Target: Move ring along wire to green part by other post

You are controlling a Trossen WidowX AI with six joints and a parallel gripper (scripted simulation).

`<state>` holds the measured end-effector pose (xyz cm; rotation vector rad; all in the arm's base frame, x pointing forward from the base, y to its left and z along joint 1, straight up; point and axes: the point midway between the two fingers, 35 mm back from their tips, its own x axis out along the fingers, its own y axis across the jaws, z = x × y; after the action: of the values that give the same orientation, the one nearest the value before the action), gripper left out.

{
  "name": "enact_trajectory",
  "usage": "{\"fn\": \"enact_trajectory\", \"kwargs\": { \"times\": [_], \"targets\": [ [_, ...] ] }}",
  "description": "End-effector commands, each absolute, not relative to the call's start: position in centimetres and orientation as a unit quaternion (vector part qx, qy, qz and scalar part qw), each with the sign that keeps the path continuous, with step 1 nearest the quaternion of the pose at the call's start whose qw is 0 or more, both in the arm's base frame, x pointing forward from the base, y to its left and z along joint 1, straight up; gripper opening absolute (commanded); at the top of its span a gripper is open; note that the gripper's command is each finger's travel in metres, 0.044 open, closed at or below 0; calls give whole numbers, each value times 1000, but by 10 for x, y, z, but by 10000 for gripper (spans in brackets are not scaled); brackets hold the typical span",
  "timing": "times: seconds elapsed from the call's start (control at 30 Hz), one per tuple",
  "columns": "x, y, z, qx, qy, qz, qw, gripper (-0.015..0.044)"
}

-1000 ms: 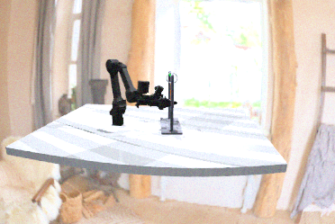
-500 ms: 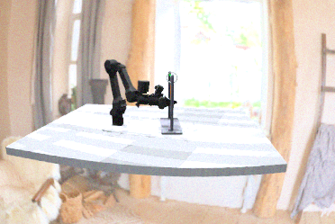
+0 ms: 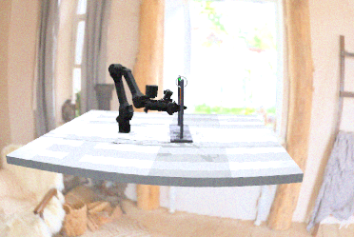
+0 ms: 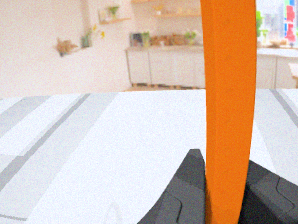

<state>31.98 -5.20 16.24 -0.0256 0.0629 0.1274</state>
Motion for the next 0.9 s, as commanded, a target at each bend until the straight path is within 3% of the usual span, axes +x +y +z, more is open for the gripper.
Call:
{"fn": "enact_trajectory", "kwargs": {
  "times": [0.0,0.87],
  "targets": [
    [318,-48,160,-9,34,61,998,-150],
    [316,-24,159,-15,32,36,999,-150]
  ]
}}
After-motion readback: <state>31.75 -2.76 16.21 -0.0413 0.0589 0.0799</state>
